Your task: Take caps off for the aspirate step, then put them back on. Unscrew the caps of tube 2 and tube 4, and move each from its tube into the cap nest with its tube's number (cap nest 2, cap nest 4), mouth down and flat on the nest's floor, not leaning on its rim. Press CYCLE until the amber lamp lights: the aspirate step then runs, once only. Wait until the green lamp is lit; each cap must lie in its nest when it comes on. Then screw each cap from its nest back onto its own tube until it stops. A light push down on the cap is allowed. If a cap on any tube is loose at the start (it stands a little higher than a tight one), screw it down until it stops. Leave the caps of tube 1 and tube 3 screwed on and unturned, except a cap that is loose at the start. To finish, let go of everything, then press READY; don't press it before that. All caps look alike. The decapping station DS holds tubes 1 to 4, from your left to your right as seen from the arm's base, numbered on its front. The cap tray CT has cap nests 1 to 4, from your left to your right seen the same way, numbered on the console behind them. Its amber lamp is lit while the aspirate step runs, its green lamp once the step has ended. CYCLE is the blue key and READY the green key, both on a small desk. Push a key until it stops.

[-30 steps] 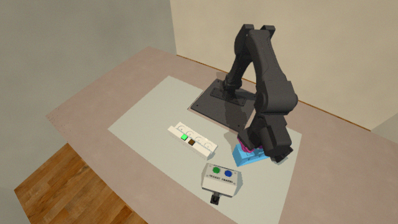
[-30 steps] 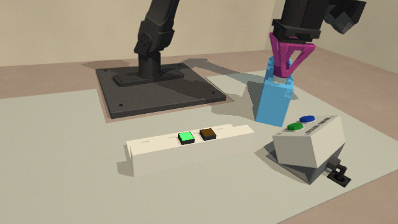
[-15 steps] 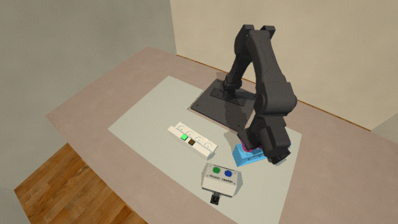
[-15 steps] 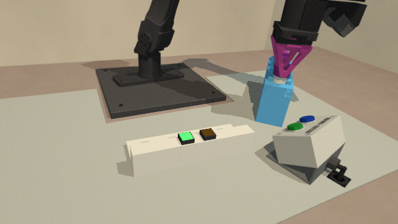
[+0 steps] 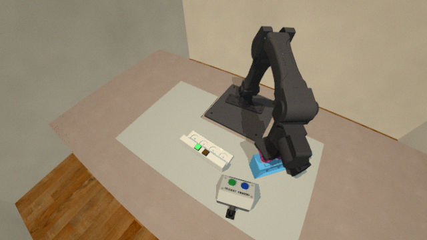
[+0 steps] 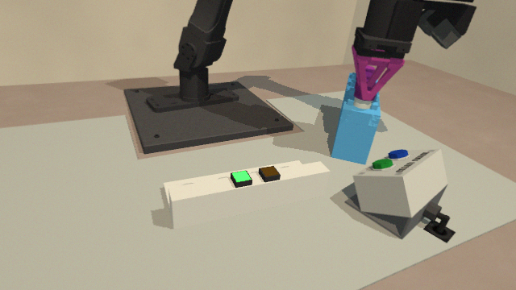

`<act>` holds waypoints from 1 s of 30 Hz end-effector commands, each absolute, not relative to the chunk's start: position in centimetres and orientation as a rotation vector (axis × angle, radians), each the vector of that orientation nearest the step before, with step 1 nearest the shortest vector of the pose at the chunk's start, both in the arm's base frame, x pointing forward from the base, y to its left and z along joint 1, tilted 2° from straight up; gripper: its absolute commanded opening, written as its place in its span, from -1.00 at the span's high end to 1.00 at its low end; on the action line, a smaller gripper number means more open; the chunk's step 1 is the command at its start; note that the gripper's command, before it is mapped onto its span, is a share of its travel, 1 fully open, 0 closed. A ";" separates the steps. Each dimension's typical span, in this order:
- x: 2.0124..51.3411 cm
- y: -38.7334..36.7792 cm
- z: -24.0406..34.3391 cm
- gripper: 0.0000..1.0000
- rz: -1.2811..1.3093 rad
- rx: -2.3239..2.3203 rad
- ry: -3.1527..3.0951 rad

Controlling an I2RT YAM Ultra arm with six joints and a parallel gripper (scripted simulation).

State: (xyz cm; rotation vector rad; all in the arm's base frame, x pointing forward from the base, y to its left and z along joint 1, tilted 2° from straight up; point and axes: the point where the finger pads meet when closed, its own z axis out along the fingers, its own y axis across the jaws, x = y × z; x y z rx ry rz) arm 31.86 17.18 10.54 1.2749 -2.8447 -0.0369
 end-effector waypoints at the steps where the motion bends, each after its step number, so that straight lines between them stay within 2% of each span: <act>1: 31.9 17.2 10.8 1.00 -0.038 1.127 -2.917; 21: 31.9 17.2 10.8 1.00 -0.029 0.214 -3.114; 29: 31.9 17.2 10.8 1.00 -0.028 0.133 -3.118; 30: 31.9 17.2 10.7 0.02 -0.028 0.133 -3.118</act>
